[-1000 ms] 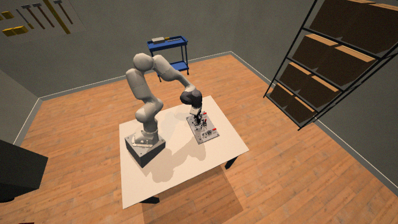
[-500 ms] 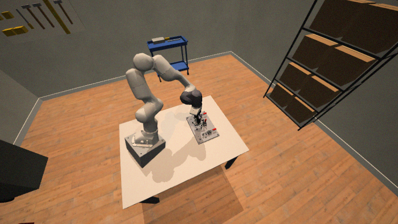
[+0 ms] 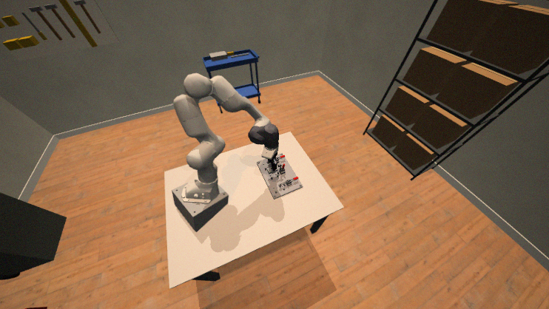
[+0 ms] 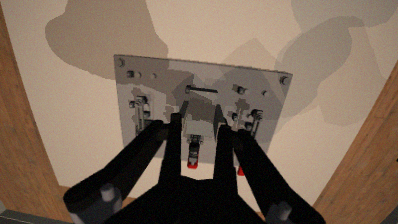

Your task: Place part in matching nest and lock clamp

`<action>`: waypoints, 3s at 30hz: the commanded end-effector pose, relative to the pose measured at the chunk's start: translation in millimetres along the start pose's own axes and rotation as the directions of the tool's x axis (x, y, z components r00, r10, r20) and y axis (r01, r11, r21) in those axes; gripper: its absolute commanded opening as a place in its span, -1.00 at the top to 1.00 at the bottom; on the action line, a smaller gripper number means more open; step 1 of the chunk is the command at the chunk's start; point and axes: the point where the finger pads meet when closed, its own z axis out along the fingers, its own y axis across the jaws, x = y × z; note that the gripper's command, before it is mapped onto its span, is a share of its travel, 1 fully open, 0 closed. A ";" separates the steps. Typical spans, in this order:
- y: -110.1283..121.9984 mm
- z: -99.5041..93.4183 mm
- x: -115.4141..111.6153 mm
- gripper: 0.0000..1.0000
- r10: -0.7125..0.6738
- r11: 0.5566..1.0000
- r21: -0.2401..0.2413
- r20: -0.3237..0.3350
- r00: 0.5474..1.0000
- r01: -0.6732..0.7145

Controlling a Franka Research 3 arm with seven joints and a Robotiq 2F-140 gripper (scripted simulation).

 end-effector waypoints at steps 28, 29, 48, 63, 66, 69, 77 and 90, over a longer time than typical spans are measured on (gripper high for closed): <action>0.6 0.2 0.5 1.00 -0.001 1.000 0.000 0.000 1.000 0.001; 0.6 0.2 0.5 1.00 -0.001 1.000 0.000 0.000 1.000 0.001; 0.6 0.2 0.5 1.00 -0.001 1.000 0.000 0.000 1.000 0.001; 0.6 0.2 0.5 1.00 -0.008 1.000 0.000 0.000 1.000 0.008; 0.6 0.5 0.5 1.00 -0.008 1.000 0.000 0.000 1.000 0.008; 0.6 1.2 0.5 1.00 -0.008 1.000 0.000 0.000 1.000 0.008; 0.6 5.0 0.2 1.00 -0.008 1.000 0.000 0.000 1.000 0.008; 0.3 21.0 -0.8 1.00 -0.008 1.000 0.000 0.000 1.000 0.008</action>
